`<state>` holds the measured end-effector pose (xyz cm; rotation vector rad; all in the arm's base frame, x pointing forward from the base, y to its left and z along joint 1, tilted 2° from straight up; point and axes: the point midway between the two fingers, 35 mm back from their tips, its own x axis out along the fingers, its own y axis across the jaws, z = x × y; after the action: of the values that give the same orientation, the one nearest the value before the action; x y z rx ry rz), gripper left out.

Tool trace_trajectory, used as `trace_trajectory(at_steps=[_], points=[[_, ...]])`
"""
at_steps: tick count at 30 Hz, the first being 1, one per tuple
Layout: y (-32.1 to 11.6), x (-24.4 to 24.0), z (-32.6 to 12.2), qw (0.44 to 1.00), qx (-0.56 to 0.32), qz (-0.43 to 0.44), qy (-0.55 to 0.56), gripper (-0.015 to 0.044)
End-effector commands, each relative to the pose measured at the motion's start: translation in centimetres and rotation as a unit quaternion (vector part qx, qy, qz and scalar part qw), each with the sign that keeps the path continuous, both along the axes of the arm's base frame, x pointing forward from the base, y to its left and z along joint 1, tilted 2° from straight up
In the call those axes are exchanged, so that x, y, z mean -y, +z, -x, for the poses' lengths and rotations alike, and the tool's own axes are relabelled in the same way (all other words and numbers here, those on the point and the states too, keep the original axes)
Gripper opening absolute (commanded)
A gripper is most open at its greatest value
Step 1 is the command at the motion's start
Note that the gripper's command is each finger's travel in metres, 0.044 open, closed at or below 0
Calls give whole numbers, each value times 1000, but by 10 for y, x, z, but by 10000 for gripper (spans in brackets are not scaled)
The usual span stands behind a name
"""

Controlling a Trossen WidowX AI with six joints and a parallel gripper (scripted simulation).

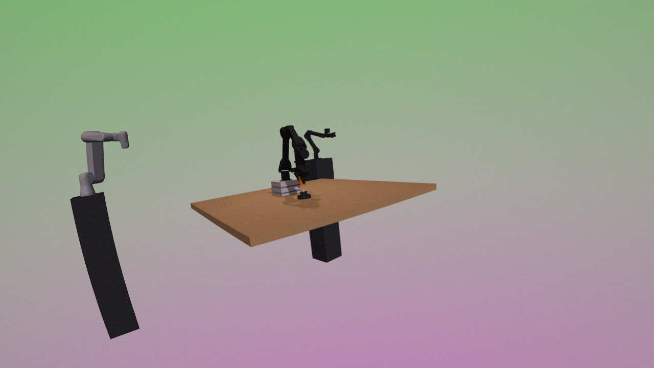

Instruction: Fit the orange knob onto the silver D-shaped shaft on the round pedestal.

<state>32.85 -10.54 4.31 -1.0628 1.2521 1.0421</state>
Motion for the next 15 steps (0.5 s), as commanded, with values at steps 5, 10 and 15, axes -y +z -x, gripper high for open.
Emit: trace_trajectory(at_steps=[5, 10, 15], points=[[-1, 0, -1, 1000, 1, 3, 30, 0], [-15, -1, -2, 1000, 1, 2, 30, 0], [-25, -2, -1, 1000, 1, 2, 30, 0]])
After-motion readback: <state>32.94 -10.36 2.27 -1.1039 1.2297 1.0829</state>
